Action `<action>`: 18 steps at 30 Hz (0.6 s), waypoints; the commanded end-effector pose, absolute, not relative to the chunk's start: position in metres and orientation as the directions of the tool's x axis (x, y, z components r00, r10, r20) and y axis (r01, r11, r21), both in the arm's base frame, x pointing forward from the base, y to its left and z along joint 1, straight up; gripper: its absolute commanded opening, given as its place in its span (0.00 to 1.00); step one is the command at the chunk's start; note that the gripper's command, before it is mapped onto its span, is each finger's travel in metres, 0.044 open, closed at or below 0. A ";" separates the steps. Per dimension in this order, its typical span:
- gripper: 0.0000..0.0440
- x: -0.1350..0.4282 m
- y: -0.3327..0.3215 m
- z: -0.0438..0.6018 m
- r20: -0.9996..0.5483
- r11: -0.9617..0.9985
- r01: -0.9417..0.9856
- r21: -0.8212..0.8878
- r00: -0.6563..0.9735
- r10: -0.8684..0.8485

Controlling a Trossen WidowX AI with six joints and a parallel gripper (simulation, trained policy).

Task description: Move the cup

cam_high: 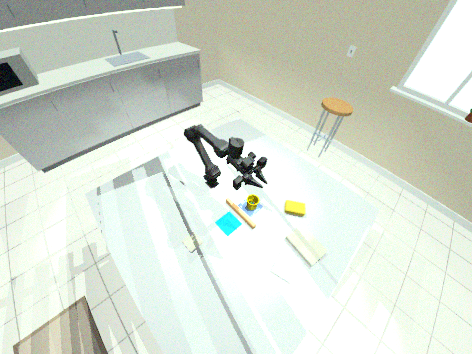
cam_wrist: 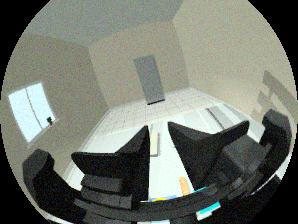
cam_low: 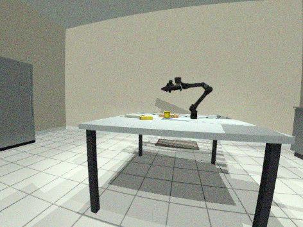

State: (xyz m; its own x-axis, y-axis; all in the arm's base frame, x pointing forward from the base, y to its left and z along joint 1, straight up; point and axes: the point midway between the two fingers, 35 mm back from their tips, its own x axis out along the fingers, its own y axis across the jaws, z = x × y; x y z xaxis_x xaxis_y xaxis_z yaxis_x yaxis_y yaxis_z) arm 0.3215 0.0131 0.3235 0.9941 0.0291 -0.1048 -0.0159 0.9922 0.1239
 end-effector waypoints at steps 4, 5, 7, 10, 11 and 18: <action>0.28 0.325 0.021 0.325 -0.164 0.981 -0.026 0.193 0.985 0.058; 0.28 0.325 0.022 0.325 -0.174 0.979 -0.025 0.204 0.983 0.062; 0.29 0.326 0.024 0.326 -0.195 0.974 -0.023 0.227 0.978 0.068; 0.30 0.327 0.027 0.326 -0.226 0.965 -0.016 0.262 0.971 0.078; 0.31 0.328 0.028 0.326 -0.237 0.962 -0.014 0.273 0.968 0.081; 0.33 0.330 0.036 0.325 -0.312 0.935 0.016 0.353 0.945 0.102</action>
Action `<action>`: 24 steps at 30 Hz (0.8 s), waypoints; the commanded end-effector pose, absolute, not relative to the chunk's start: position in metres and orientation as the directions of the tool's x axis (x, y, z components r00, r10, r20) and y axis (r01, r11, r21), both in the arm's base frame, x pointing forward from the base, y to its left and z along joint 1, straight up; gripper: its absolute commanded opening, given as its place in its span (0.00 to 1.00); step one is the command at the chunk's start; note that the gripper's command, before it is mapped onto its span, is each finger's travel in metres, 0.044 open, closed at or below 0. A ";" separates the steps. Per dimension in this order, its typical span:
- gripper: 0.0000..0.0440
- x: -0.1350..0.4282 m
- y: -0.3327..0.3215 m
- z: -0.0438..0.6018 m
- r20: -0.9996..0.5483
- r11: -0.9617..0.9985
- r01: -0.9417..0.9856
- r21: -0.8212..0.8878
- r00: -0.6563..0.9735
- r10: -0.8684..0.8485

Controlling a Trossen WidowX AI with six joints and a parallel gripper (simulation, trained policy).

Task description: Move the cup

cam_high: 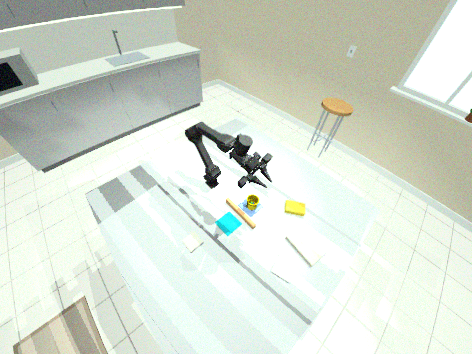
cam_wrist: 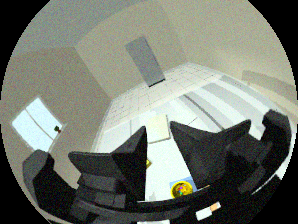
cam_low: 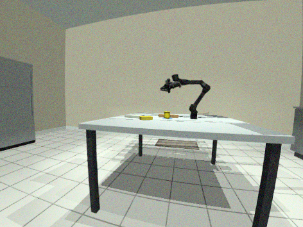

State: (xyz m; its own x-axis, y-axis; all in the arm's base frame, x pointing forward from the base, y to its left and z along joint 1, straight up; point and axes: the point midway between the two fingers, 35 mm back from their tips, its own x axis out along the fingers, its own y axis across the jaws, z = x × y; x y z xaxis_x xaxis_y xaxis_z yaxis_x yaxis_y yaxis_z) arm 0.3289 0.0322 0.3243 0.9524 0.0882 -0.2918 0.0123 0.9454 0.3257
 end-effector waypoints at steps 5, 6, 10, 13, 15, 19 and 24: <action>0.34 0.331 0.041 0.324 -0.367 0.912 0.049 0.407 0.923 0.115; 0.34 0.331 0.042 0.324 -0.378 0.907 0.056 0.418 0.918 0.117; 0.35 0.332 0.047 0.323 -0.423 0.885 0.090 0.457 0.897 0.127; 0.36 0.332 0.050 0.321 -0.457 0.867 0.120 0.484 0.880 0.133; 0.36 0.332 0.052 0.320 -0.480 0.855 0.142 0.500 0.867 0.137; 0.36 0.332 0.055 0.317 -0.525 0.829 0.188 0.527 0.839 0.143; 0.37 0.332 0.060 0.312 -0.582 0.796 0.253 0.549 0.800 0.148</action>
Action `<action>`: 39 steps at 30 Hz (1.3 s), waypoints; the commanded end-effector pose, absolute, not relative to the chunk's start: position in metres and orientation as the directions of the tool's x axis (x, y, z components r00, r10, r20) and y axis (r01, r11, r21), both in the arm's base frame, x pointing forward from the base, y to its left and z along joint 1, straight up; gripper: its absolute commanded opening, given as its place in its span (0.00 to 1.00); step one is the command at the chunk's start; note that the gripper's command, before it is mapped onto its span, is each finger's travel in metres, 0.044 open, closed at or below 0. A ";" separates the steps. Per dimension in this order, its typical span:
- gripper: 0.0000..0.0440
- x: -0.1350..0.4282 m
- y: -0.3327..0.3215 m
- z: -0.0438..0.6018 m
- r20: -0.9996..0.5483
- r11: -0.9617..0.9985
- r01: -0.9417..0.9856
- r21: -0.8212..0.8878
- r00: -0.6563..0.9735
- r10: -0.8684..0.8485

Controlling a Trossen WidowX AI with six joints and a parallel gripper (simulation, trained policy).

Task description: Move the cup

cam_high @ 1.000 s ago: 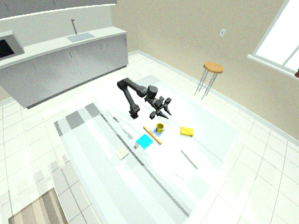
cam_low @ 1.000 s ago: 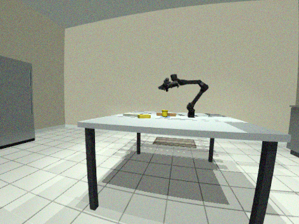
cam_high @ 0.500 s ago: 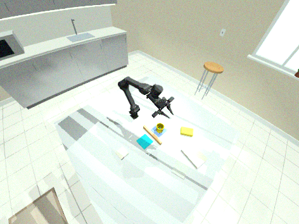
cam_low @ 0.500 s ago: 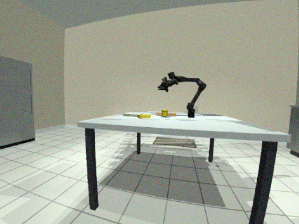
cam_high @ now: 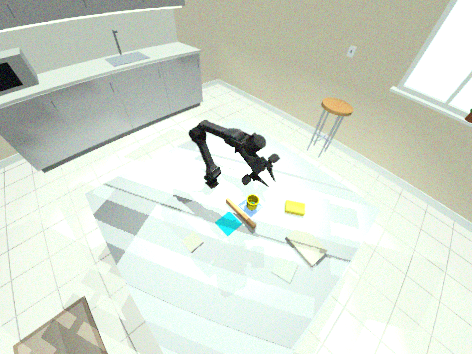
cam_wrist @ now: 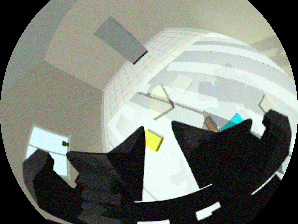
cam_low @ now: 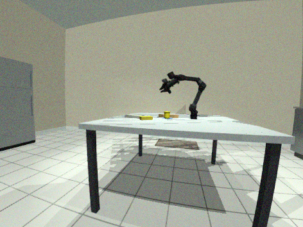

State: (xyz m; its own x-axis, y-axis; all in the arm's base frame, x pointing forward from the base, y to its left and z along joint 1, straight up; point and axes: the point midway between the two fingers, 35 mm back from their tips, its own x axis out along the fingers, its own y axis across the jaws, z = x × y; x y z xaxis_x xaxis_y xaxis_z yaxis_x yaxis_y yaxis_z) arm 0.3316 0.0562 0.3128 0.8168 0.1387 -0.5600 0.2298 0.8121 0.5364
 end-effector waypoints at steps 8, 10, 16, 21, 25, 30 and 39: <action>0.36 0.330 0.065 0.301 -0.672 0.746 0.364 0.557 0.726 0.148; 0.36 0.329 0.066 0.297 -0.694 0.734 0.393 0.554 0.705 0.146; 0.35 0.325 0.068 0.287 -0.757 0.702 0.475 0.530 0.638 0.139; 0.34 0.322 0.068 0.277 -0.806 0.680 0.540 0.496 0.578 0.129; 0.33 0.319 0.069 0.269 -0.842 0.666 0.587 0.461 0.526 0.118; 0.31 0.314 0.068 0.259 -0.883 0.652 0.640 0.407 0.459 0.100; 0.34 0.304 0.063 0.237 -0.943 0.639 0.714 0.287 0.327 0.058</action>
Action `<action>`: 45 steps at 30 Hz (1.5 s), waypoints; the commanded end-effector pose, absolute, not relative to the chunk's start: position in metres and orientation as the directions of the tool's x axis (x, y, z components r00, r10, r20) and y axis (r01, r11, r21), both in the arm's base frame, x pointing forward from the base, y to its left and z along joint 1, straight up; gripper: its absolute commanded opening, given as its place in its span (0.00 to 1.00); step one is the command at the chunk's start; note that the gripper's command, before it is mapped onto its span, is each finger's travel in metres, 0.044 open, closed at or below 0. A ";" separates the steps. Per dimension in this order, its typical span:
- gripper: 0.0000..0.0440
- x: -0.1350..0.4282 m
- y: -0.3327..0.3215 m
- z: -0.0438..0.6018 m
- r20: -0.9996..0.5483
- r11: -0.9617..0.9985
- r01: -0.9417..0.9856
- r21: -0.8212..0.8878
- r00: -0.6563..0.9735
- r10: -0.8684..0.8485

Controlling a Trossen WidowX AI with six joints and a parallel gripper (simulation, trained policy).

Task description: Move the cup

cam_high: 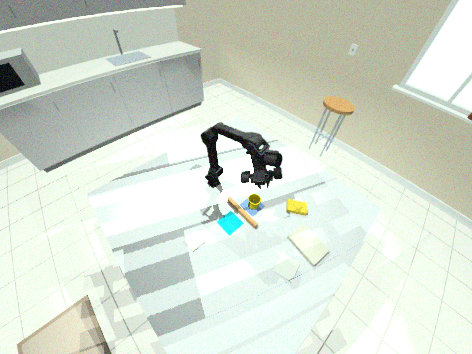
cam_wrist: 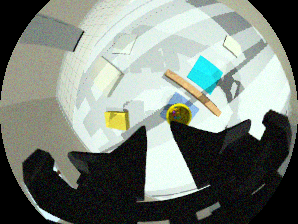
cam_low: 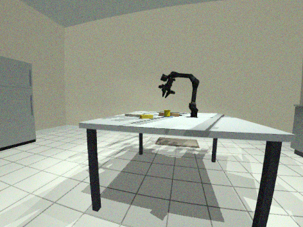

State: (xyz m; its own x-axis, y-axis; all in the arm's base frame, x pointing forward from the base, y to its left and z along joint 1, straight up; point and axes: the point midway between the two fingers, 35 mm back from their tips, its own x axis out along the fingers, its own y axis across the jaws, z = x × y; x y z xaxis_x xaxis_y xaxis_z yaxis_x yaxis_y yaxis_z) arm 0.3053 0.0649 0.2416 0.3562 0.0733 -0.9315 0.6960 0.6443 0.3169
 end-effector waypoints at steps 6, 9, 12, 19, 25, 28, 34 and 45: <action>0.34 0.296 0.060 0.221 -0.972 0.632 0.749 0.199 0.233 0.029; 0.34 0.293 0.058 0.213 -0.983 0.628 0.763 0.153 0.186 0.014; 0.34 0.289 0.057 0.205 -0.990 0.623 0.775 0.107 0.139 -0.003; 0.36 0.282 0.053 0.186 -0.998 0.603 0.797 0.008 0.040 -0.039; 0.37 0.276 0.051 0.170 -0.998 0.582 0.812 -0.052 -0.018 -0.063; 0.38 0.274 0.050 0.162 -0.996 0.571 0.817 -0.077 -0.042 -0.074; 0.39 0.270 0.050 0.145 -0.992 0.552 0.825 -0.119 -0.082 -0.092; 0.40 0.263 0.050 0.113 -0.984 0.537 0.826 -0.173 -0.130 -0.118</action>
State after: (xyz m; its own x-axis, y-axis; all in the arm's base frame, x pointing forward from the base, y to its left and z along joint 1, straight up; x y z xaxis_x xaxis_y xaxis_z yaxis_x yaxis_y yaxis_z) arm 0.2647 0.0502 0.1205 -0.1201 -0.1071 -0.9870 0.8260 0.5407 -0.1592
